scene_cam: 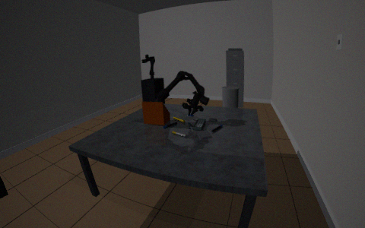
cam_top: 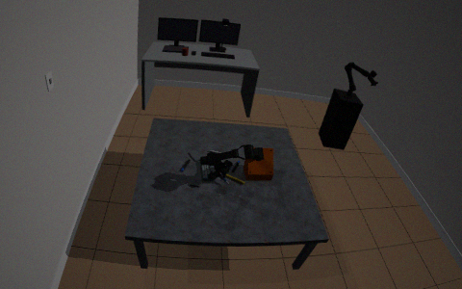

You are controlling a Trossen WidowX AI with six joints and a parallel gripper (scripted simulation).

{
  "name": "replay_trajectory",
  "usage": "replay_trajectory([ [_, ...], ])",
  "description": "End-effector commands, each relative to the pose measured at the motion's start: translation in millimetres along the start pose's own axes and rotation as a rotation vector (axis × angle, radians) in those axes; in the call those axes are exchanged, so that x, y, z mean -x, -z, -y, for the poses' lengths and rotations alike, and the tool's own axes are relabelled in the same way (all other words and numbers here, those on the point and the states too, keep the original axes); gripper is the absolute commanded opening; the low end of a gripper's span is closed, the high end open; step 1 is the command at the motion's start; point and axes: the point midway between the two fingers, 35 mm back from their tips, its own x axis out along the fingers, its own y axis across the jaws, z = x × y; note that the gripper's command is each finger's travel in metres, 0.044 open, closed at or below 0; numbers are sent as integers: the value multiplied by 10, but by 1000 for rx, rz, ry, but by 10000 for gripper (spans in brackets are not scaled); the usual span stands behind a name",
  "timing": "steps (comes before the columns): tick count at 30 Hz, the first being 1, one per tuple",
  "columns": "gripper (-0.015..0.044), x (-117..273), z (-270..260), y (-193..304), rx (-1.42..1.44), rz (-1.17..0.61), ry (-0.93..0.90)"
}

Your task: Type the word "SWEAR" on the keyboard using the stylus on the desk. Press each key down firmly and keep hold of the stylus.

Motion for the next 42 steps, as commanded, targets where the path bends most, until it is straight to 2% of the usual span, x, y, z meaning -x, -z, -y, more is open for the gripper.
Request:
replay_trajectory([
  [1,0,35,-22,170,-81,-110,-67],
  [15,0,403,-8,774,-405,-608,-167],
  [30,0,1089,183,1195,-720,-1167,7],
  [36,0,1110,198,1209,-732,-1191,21],
  [42,0,842,269,1281,-732,-1190,21],
])
